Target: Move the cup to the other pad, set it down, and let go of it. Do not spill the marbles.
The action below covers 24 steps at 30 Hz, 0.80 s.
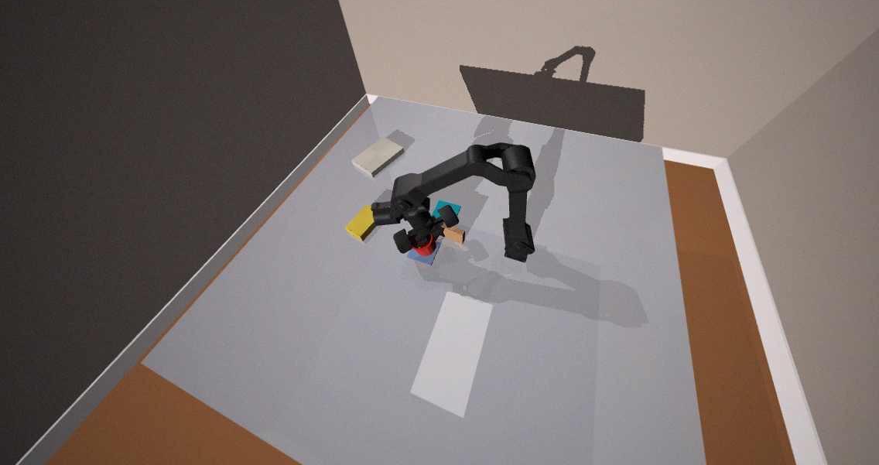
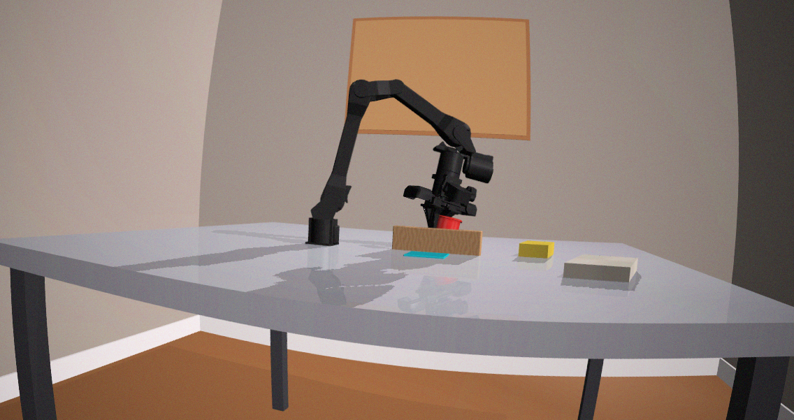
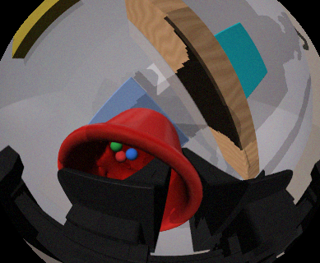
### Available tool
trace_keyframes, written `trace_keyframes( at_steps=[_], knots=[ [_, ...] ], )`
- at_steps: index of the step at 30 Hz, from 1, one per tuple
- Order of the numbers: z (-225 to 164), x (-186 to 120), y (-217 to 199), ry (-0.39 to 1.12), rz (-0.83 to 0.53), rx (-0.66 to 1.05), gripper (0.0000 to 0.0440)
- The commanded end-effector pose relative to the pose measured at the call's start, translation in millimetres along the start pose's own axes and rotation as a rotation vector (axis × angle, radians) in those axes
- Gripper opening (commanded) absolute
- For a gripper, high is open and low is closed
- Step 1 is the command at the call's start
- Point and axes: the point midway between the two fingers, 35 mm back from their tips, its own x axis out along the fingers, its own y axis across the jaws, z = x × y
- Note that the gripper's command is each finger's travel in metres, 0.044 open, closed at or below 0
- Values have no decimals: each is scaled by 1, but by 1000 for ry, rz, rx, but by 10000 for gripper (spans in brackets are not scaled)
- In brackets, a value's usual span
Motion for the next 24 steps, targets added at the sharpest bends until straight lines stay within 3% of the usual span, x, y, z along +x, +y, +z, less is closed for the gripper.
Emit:
trace_keyframes(
  at_steps=[1, 24],
  knots=[
    [-1, 0, -5, 9, -11, 8, 7],
    [21, -64, -31, -15, 115, 201, 0]
  ],
)
